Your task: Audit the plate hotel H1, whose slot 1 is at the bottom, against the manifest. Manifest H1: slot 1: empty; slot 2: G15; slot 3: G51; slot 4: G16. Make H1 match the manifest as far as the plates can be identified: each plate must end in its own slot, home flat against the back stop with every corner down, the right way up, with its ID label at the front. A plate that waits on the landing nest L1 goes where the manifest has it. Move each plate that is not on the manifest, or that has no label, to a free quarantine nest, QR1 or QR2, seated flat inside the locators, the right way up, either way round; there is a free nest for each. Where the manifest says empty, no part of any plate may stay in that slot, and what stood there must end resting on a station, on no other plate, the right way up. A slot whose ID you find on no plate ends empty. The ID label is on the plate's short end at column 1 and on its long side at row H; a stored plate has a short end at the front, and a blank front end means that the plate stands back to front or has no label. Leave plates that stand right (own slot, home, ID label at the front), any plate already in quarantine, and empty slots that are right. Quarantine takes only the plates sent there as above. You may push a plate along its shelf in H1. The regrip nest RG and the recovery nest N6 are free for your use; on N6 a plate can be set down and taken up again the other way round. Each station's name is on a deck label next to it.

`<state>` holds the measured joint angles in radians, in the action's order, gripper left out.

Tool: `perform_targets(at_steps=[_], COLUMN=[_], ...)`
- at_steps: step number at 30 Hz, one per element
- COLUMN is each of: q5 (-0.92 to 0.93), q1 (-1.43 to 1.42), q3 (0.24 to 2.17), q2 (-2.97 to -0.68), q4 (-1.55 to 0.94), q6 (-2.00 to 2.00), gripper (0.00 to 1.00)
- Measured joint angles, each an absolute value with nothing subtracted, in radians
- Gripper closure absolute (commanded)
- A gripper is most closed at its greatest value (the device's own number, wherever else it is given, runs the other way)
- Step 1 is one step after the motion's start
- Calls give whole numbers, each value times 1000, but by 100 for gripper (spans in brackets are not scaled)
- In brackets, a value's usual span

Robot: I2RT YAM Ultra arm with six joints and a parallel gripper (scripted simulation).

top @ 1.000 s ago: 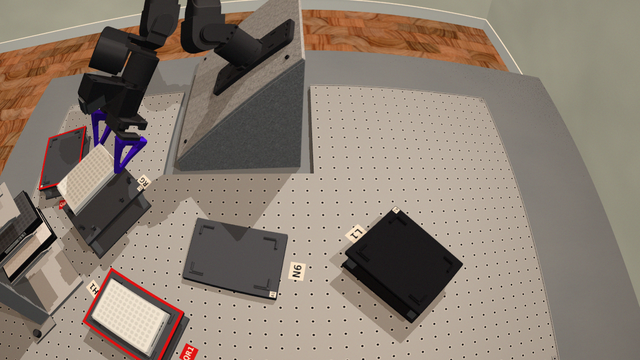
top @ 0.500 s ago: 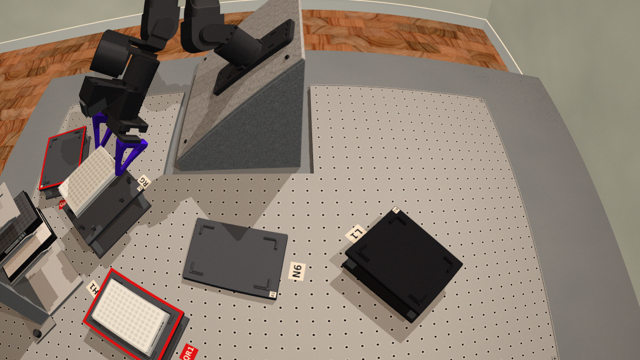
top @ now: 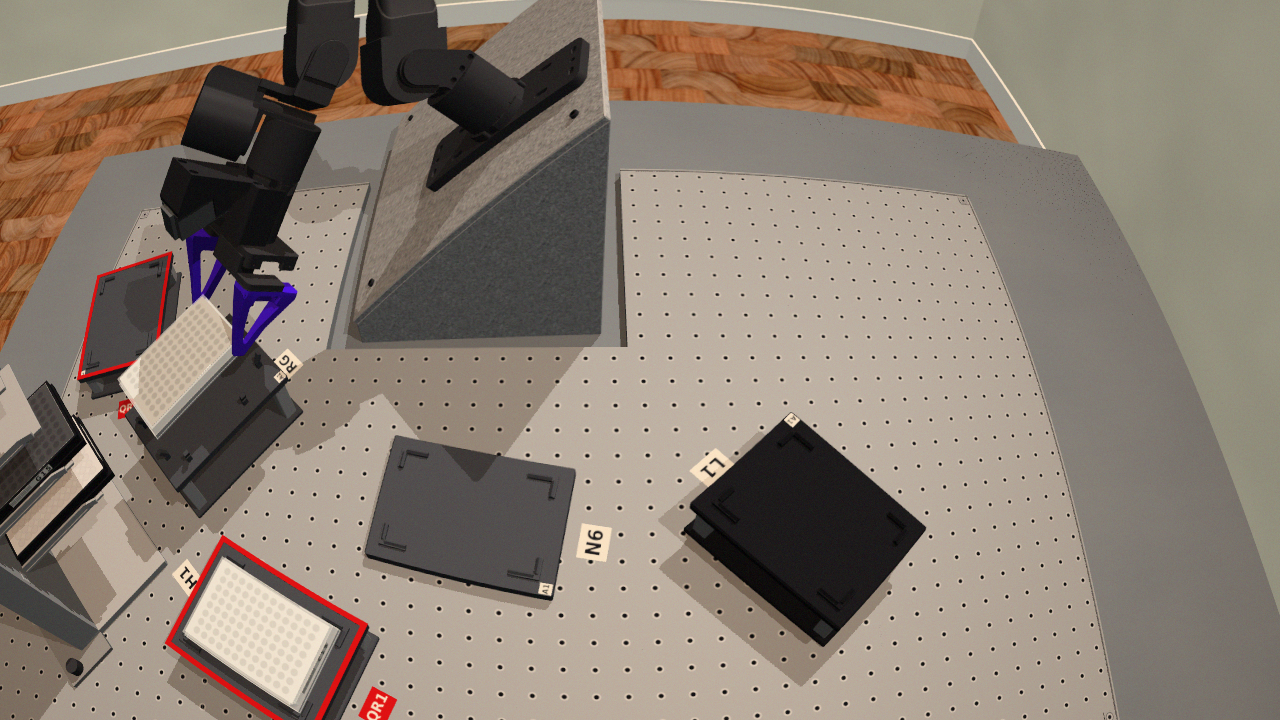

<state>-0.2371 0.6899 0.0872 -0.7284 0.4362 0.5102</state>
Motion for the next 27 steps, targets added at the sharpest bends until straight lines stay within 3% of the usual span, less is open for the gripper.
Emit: perform_targets(at_steps=[27], q5=[-191], q1=[738], q3=[65], q2=[-843], q4=[569], q6=[519], gripper=[14])
